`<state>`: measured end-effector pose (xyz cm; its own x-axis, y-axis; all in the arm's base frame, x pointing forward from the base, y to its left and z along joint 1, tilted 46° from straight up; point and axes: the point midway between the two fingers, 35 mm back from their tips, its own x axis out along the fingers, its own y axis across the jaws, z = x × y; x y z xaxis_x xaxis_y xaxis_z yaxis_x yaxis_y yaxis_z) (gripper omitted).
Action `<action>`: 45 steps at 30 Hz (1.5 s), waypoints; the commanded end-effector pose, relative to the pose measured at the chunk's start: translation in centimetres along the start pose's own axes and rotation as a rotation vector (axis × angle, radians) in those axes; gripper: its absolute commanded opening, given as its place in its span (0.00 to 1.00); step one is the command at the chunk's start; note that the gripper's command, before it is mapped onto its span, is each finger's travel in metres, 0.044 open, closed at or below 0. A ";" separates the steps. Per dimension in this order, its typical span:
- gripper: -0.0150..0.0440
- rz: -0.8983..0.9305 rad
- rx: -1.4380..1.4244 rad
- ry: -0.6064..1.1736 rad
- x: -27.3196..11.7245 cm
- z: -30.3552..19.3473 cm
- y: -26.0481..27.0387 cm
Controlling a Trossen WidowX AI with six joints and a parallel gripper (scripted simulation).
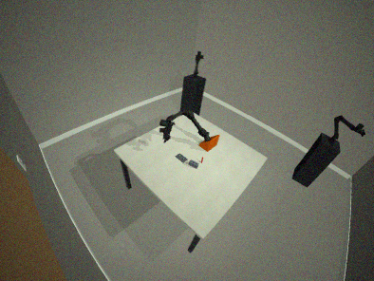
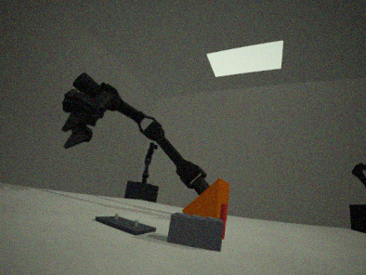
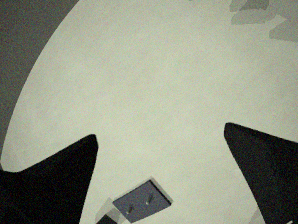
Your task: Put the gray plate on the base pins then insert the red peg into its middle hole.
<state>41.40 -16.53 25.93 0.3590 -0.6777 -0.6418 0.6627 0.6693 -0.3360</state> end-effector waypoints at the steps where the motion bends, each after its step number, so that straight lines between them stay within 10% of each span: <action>1: 1.00 0.013 0.102 0.116 1.2 -4.5 5.6; 27: 1.00 -0.355 0.561 0.271 -1.2 -28.8 20.5; 45: 1.00 -0.392 0.604 0.233 4.4 -31.6 19.0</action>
<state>35.71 5.96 -2.56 -0.0485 -0.6939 -0.7185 0.9850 0.0860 -0.1496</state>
